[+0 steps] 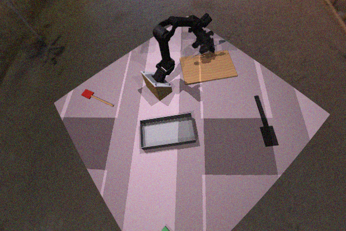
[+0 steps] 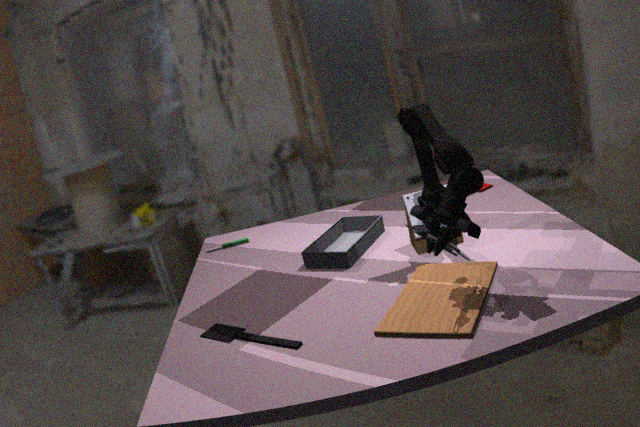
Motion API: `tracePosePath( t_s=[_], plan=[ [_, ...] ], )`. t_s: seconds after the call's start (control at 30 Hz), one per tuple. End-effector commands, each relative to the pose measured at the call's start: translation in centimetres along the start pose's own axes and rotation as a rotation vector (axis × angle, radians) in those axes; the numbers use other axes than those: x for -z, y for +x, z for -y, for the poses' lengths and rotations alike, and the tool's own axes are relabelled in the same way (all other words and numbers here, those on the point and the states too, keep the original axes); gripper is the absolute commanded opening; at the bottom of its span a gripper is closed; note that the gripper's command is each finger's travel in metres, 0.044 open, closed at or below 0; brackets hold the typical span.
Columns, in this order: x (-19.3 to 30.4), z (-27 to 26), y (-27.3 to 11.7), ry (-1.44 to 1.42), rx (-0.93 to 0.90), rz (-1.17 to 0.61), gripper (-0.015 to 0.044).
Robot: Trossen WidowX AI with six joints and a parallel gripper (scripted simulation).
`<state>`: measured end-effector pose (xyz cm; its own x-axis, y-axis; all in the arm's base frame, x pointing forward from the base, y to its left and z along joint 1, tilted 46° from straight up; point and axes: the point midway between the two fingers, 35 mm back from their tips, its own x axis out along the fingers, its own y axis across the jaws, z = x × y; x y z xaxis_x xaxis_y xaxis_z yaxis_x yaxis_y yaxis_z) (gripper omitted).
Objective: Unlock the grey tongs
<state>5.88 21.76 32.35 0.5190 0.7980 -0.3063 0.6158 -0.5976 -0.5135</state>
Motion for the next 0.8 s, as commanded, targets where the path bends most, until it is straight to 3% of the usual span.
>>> tracePosePath(
  t_s=[0.0, 0.77],
  plan=[
    [0.2, 0.4, 0.4, -0.015, 0.004, 0.043, -0.015],
    [-2.1, 0.4, 4.0, -0.032, 0.008, 0.398, -0.015]
  ],
)
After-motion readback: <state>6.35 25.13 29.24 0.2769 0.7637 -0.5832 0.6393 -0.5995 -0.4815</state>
